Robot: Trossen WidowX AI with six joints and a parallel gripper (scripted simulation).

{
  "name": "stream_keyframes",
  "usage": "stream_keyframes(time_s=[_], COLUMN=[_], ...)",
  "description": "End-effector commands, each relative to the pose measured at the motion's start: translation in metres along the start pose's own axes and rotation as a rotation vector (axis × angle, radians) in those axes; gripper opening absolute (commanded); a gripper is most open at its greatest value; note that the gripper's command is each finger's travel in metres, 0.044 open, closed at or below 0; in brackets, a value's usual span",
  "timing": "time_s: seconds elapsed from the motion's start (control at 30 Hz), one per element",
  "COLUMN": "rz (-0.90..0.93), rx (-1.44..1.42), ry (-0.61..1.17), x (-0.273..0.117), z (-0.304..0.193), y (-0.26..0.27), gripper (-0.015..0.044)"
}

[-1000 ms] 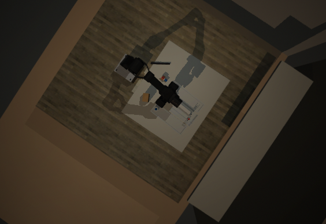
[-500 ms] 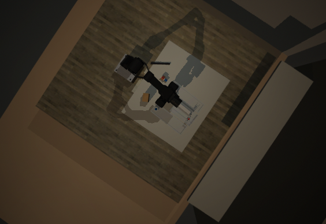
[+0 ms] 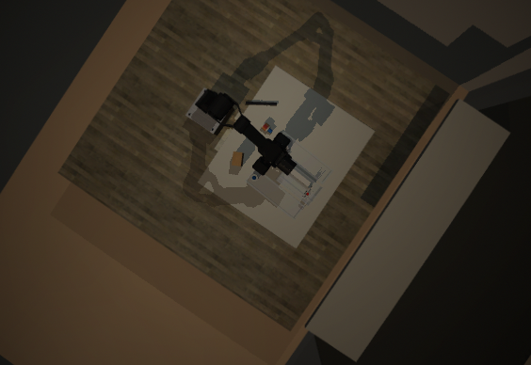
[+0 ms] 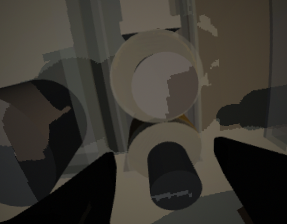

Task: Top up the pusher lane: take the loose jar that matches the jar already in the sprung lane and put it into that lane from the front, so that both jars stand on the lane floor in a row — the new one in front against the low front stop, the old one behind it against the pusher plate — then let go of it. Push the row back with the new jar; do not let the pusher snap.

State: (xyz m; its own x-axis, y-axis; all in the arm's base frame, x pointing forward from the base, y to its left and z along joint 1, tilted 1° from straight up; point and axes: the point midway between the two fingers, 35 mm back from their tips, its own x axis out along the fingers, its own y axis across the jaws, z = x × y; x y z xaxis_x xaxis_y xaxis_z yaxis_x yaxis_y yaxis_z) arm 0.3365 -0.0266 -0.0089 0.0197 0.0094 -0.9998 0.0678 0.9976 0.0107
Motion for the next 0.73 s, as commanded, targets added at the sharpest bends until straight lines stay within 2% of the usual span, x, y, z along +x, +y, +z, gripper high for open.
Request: stream_keyframes(time_s=[0.0, 0.3, 0.7], rz=[0.001, 0.001, 0.001], rx=[0.001, 0.001, 0.001], ry=[-0.010, -0.010, -0.007], x=[-0.014, -0.017, -0.018], z=[0.003, -0.003, -0.042], y=[0.000, 0.000, 0.000], gripper=[0.0282, 0.0282, 0.0282])
